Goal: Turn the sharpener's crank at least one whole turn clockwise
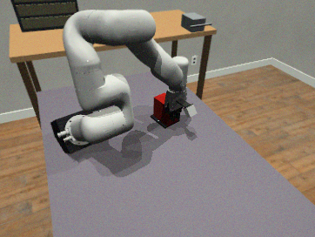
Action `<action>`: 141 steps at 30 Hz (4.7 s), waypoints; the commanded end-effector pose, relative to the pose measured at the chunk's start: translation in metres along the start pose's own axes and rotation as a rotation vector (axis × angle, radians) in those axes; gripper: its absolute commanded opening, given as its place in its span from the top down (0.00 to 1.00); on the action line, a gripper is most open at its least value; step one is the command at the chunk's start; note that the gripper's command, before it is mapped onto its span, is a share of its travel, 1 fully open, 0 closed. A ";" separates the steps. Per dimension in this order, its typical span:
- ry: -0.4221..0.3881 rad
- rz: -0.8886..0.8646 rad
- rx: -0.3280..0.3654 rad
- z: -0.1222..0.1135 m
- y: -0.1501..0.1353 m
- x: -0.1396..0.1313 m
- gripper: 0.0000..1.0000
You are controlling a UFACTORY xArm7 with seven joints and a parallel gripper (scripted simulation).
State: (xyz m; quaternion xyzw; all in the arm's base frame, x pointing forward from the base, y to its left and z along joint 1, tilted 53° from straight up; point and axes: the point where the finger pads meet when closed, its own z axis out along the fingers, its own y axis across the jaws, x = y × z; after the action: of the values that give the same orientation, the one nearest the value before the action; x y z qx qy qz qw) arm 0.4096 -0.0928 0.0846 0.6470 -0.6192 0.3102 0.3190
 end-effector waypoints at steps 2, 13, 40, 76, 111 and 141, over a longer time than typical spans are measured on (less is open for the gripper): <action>-0.001 0.000 0.003 -0.007 -0.006 0.000 1.00; -0.001 0.000 0.003 -0.018 -0.020 0.000 1.00; -0.001 0.000 0.003 -0.020 -0.023 0.000 1.00; -0.001 0.000 0.003 -0.025 -0.046 0.000 0.46; -0.001 0.000 0.003 -0.025 -0.046 0.000 0.46; -0.001 0.000 0.003 -0.067 -0.046 0.000 0.46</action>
State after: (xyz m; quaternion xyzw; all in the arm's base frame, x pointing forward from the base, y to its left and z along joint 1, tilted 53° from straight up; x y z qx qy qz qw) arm 0.4533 -0.0456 0.1183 0.6463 -0.6198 0.3095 0.3199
